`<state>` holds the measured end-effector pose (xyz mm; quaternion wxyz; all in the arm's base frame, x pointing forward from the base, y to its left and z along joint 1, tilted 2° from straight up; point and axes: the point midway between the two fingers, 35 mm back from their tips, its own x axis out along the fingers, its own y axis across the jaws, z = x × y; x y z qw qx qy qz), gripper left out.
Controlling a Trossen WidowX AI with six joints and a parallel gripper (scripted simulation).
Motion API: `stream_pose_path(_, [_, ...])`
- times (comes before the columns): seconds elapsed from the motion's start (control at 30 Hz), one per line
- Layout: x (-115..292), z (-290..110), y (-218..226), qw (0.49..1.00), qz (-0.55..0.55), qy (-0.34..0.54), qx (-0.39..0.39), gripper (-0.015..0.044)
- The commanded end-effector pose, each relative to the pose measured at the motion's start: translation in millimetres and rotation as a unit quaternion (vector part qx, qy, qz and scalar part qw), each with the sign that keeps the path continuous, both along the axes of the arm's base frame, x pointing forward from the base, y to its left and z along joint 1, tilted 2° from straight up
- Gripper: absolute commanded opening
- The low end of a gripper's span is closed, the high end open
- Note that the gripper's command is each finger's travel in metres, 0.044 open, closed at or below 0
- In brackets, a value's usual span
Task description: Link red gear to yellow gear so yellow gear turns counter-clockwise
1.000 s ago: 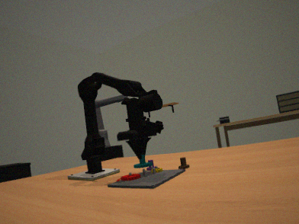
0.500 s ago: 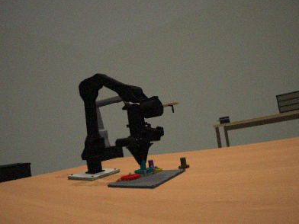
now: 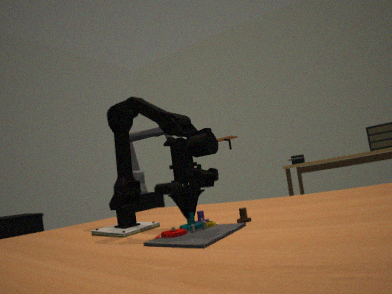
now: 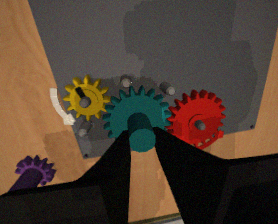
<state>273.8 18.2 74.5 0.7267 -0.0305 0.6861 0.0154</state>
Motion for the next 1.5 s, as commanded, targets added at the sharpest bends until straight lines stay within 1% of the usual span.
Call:
stream_pose_path(0.0, [0,-1,0,0.999,0.032,0.0,-0.002,0.0])
stream_pose_path(0.33, [-1,-4,-1,0.994,0.106,0.002,-0.006,0.0])
stream_pose_path(0.5, [0,-3,-1,0.997,0.081,0.001,-0.005,0.0131])
stream_pose_path(0.53, [0,-2,-1,0.997,0.072,0.001,-0.004,0.014])
stream_pose_path(0.6, [0,0,0,0.999,0.049,0.001,-0.003,0.014])
stream_pose_path(0.7, [0,6,0,0.999,0.047,0.001,-0.003,0.014])
stream_pose_path(0.9, [-2,40,1,0.999,0.033,0.0,-0.002,0.014])
stream_pose_path(1.0, [-2,45,1,1.0,0.031,0.0,-0.002,0.014])
stream_pose_path(1.03, [-1,41,1,0.999,0.036,0.0,-0.002,0.0166])
stream_pose_path(1.07, [-2,47,1,0.999,0.036,0.0,-0.002,0.0193])
stream_pose_path(1.2, [-9,87,1,0.999,0.036,0.0,-0.002,0.0297])
stream_pose_path(1.37, [-9,89,1,0.999,0.036,0.0,-0.002,0.0429])
stream_pose_path(1.4, [-9,89,1,0.999,0.036,0.0,-0.002,0.044])
stream_pose_path(1.47, [-9,89,1,0.999,0.036,0.0,-0.002,0.044])
